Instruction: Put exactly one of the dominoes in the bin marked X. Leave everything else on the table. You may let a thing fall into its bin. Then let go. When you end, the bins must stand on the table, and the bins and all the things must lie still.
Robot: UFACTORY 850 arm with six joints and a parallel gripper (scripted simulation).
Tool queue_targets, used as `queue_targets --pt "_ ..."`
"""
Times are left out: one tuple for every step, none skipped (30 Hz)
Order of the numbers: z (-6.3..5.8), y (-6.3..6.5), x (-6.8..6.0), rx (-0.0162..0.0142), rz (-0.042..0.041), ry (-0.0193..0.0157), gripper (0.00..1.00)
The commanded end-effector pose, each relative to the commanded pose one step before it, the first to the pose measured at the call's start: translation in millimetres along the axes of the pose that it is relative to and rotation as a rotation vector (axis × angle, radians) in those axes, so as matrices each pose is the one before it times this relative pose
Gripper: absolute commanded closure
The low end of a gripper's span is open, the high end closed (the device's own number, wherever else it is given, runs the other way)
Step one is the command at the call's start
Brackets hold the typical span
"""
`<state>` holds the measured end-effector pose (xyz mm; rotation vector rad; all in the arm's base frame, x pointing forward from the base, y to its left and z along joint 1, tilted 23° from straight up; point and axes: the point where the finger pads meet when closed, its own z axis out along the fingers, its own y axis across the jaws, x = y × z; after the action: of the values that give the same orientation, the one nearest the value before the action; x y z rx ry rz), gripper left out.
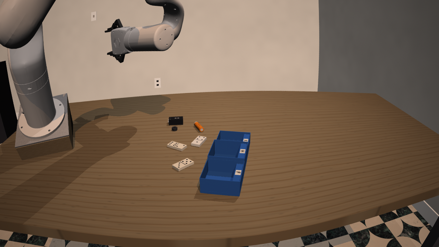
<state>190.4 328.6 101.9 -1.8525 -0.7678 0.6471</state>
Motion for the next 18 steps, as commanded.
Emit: queue_targets --pt "-0.15 -0.39 0.42 0.00003 -0.00130 0.00019 0.00" --pt "0.00 0.00 0.00 0.00000 0.00000 0.00000 0.00" --pt "0.00 0.00 0.00 0.00000 0.00000 0.00000 0.00" --pt "0.00 0.00 0.00 0.00000 0.00000 0.00000 0.00" --pt "0.00 0.00 0.00 0.00000 0.00000 0.00000 0.00" --pt "0.00 0.00 0.00 0.00000 0.00000 0.00000 0.00" --pt "0.00 0.00 0.00 0.00000 0.00000 0.00000 0.00" --pt "0.00 0.00 0.00 0.00000 0.00000 0.00000 0.00" --pt "0.00 0.00 0.00 0.00000 0.00000 0.00000 0.00" --pt "0.00 0.00 0.00 0.00000 0.00000 0.00000 0.00" --pt "0.00 0.00 0.00 0.00000 0.00000 0.00000 0.00" --pt "0.00 0.00 0.00 0.00000 0.00000 0.00000 0.00" --pt "0.00 0.00 0.00 0.00000 0.00000 0.00000 0.00" --pt "0.00 0.00 0.00 0.00000 0.00000 0.00000 0.00" --pt "0.00 0.00 0.00 0.00000 0.00000 0.00000 0.00" --pt "0.00 0.00 0.00 0.00000 0.00000 0.00000 0.00" --pt "0.00 0.00 0.00 0.00000 0.00000 0.00000 0.00" --pt "0.23 8.29 -0.75 0.00000 0.00002 0.00000 0.93"
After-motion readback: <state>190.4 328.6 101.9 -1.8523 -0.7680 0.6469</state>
